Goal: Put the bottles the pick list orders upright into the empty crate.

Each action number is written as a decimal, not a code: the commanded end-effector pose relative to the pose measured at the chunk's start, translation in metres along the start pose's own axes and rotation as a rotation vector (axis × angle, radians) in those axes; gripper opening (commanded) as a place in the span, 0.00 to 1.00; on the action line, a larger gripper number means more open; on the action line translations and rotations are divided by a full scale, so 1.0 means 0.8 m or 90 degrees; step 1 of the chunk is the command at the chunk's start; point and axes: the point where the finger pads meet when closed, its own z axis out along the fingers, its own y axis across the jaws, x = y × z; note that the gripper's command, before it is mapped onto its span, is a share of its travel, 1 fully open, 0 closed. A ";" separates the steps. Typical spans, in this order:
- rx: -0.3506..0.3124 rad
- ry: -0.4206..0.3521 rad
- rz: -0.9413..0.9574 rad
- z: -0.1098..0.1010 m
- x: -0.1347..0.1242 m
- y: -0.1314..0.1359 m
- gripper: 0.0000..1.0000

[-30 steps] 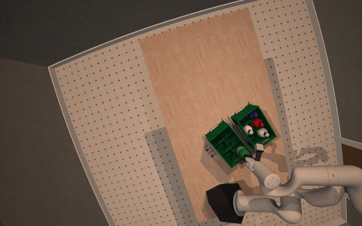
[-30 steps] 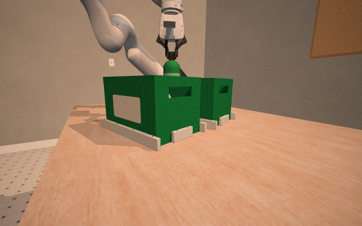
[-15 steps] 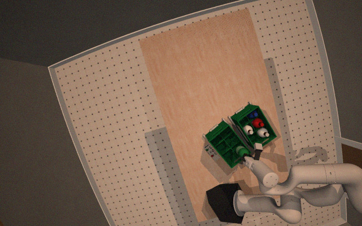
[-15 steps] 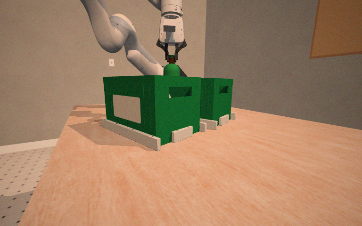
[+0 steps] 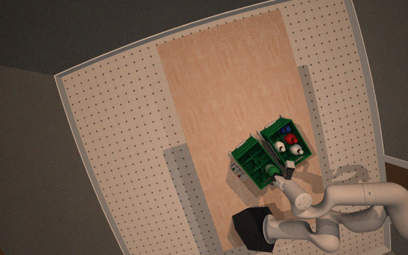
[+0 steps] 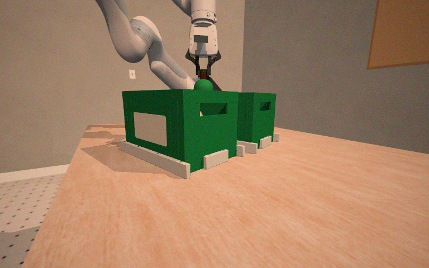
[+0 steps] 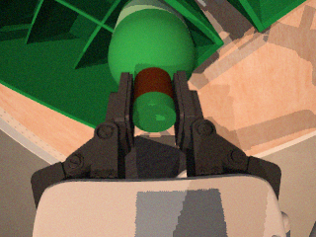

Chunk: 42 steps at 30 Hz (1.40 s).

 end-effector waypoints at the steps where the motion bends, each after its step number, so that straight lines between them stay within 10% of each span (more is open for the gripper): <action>1: 0.001 0.000 0.000 0.003 0.001 -0.001 0.00; 42: 0.001 0.001 0.000 0.050 0.001 -0.001 0.00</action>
